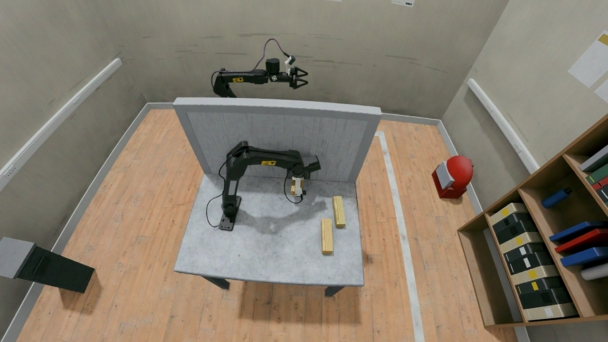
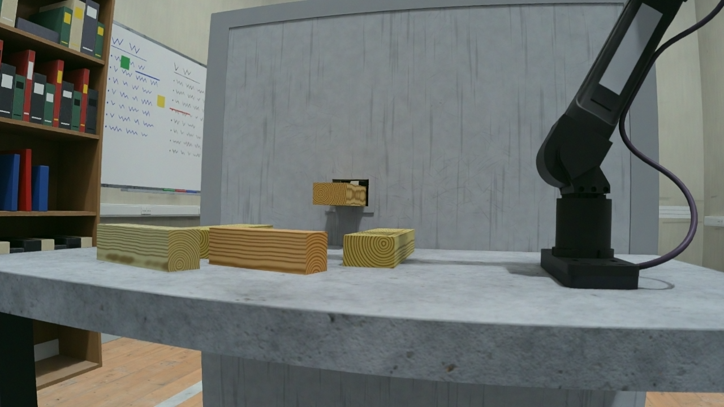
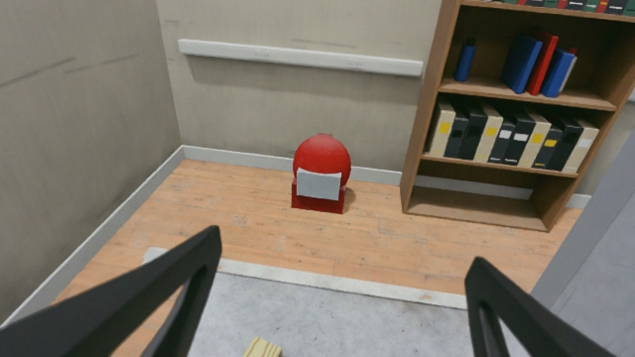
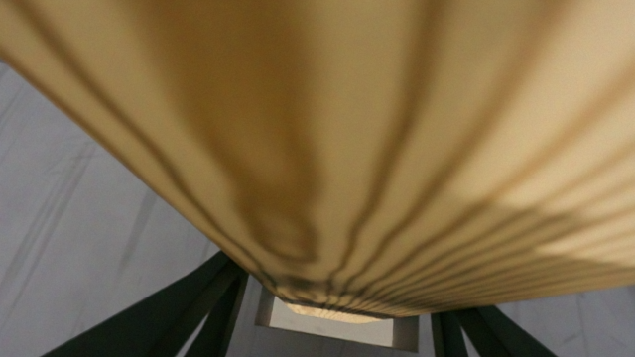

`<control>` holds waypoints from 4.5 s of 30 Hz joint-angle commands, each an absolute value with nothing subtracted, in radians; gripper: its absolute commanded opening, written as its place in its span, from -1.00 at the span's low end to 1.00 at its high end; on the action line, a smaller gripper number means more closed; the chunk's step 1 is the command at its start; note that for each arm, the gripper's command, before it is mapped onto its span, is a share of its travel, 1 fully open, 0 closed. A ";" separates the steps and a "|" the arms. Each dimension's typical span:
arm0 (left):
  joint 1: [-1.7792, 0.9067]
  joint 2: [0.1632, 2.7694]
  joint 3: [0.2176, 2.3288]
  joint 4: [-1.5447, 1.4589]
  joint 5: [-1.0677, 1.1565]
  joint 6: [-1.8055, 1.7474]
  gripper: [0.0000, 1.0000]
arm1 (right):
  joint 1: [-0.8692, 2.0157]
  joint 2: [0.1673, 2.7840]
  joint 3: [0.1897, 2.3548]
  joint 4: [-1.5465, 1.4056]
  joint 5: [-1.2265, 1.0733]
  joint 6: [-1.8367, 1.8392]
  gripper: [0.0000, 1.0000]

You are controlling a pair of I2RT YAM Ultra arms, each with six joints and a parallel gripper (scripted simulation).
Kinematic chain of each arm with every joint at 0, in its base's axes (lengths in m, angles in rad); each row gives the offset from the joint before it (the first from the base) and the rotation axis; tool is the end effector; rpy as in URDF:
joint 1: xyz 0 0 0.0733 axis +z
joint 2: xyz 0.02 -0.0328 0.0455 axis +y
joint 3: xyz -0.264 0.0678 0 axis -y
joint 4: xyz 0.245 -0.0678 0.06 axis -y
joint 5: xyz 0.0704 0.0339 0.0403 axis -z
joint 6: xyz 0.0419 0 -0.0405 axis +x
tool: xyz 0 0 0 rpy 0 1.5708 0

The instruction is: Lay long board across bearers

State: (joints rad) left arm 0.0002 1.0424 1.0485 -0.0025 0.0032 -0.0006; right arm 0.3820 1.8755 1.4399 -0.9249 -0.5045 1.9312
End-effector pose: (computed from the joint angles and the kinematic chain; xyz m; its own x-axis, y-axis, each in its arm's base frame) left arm 0.2438 0.0010 0.4085 0.0036 -0.0006 -1.0000 0.0030 1.0000 -0.0006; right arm 0.3343 0.1573 0.2169 -0.0730 0.8535 0.5160 0.9973 0.0679 0.0286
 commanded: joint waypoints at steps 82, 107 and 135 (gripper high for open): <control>-0.008 1.012 1.056 -0.007 -0.001 0.009 1.00 | 0.127 1.846 1.547 -1.247 -0.637 1.586 0.50; -0.008 1.012 1.056 -0.007 -0.001 0.009 1.00 | 0.020 1.865 1.492 -1.210 -0.653 1.513 0.50; -0.008 1.012 1.056 -0.007 -0.001 0.009 1.00 | 0.100 1.883 1.358 -1.015 -0.664 1.611 0.50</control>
State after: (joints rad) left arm 0.0002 1.0424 1.0485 -0.0025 0.0032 -0.0006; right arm 0.0826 1.8778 1.3754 -1.0595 -0.6491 1.5902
